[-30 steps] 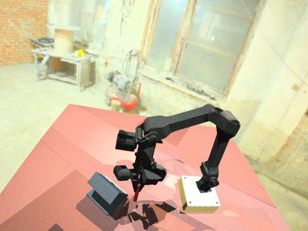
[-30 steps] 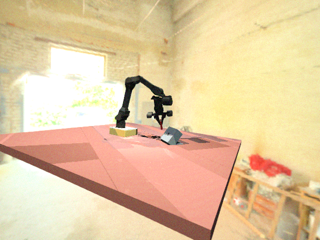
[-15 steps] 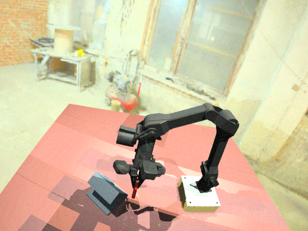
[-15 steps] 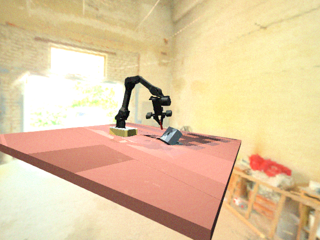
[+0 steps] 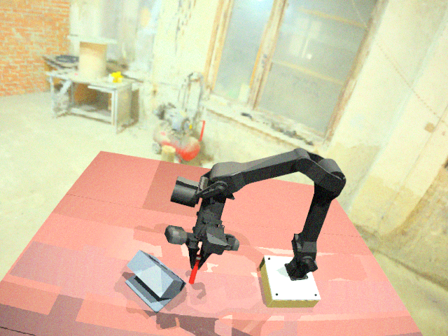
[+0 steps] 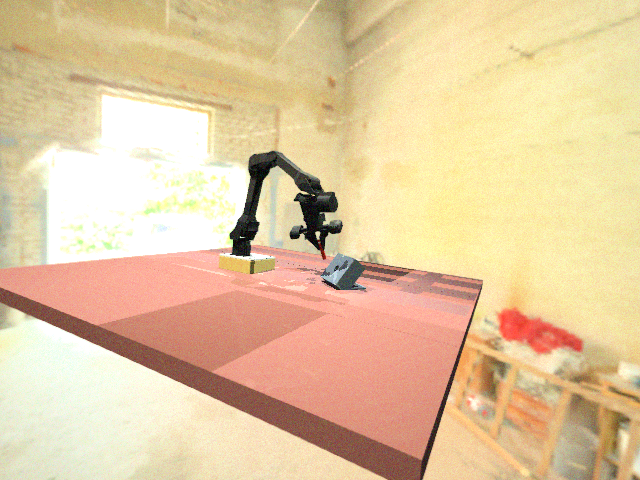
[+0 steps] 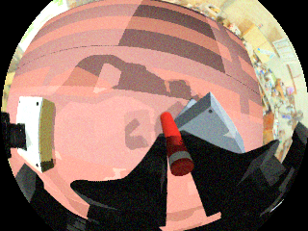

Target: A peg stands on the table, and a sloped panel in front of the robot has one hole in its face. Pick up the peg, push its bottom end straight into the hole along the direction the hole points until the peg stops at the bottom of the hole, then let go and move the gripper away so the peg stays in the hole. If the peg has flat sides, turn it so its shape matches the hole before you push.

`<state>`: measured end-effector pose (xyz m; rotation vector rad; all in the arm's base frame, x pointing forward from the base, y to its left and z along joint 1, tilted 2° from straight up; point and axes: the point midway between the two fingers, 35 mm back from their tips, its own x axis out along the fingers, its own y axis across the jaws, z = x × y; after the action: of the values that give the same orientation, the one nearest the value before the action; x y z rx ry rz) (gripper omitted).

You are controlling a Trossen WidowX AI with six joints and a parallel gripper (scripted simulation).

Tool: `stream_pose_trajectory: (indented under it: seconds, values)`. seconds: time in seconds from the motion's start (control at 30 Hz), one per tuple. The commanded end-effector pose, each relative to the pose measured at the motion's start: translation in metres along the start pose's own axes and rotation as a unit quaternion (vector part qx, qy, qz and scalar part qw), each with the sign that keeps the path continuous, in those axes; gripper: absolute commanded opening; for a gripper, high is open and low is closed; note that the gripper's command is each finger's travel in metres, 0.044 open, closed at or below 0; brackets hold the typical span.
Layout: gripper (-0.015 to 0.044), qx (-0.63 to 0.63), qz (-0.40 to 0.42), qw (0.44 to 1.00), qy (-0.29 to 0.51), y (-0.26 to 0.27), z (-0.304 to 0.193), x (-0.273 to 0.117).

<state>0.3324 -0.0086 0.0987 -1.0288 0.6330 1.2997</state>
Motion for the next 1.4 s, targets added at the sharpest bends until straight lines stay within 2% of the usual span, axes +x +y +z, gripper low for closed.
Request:
stream_pose_trajectory:
  seconds: [0.0,1.37]
  values:
    - [0.0,0.006,-0.007,1.0,-0.008,0.001,-0.004,0.0]
    - [0.0,0.077,-0.096,0.991,-0.057,0.003,-0.045,-0.026]
